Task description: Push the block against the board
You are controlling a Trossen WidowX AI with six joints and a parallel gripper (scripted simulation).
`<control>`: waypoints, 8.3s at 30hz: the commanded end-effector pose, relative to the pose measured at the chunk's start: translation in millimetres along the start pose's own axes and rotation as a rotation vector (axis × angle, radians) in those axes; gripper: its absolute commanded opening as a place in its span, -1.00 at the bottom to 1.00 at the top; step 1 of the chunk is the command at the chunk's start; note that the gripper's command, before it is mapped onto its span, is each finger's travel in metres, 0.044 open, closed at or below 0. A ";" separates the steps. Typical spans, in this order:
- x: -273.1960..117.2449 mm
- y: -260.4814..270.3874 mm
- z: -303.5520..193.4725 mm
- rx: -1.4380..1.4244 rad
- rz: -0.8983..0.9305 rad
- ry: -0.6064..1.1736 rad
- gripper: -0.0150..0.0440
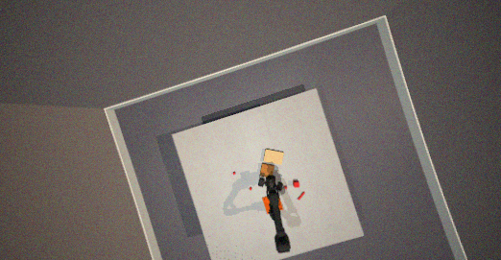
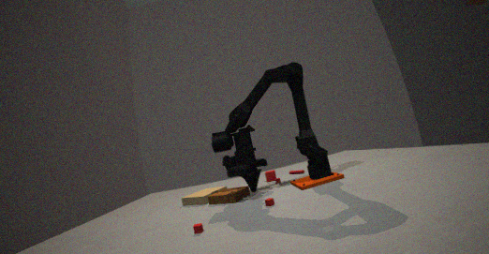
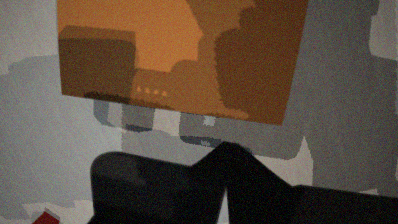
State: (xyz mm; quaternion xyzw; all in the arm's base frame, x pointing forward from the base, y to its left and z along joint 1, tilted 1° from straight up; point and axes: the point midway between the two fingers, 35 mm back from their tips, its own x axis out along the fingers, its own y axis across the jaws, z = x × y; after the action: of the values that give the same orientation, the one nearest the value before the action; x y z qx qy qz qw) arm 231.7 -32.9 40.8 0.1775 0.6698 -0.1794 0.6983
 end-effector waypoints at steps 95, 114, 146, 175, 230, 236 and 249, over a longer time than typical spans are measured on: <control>0.3 116.3 72.7 -1.604 0.003 -0.013 -0.49; 0.6 94.1 74.1 -1.604 0.001 -0.011 -0.49; -0.2 124.4 74.5 -1.604 0.003 -0.013 -0.49; -53.0 128.8 68.3 -1.523 0.009 -0.017 -0.49; -6.0 24.7 -2.6 -0.033 0.002 0.000 -0.49; 2.7 24.2 -3.2 -0.033 0.002 0.000 -0.49; 2.1 25.1 11.2 -0.033 0.002 -0.001 -0.49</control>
State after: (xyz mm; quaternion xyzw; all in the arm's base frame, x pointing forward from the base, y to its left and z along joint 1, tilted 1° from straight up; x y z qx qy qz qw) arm 246.1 -13.4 37.0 0.1665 0.6768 -0.1681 0.6971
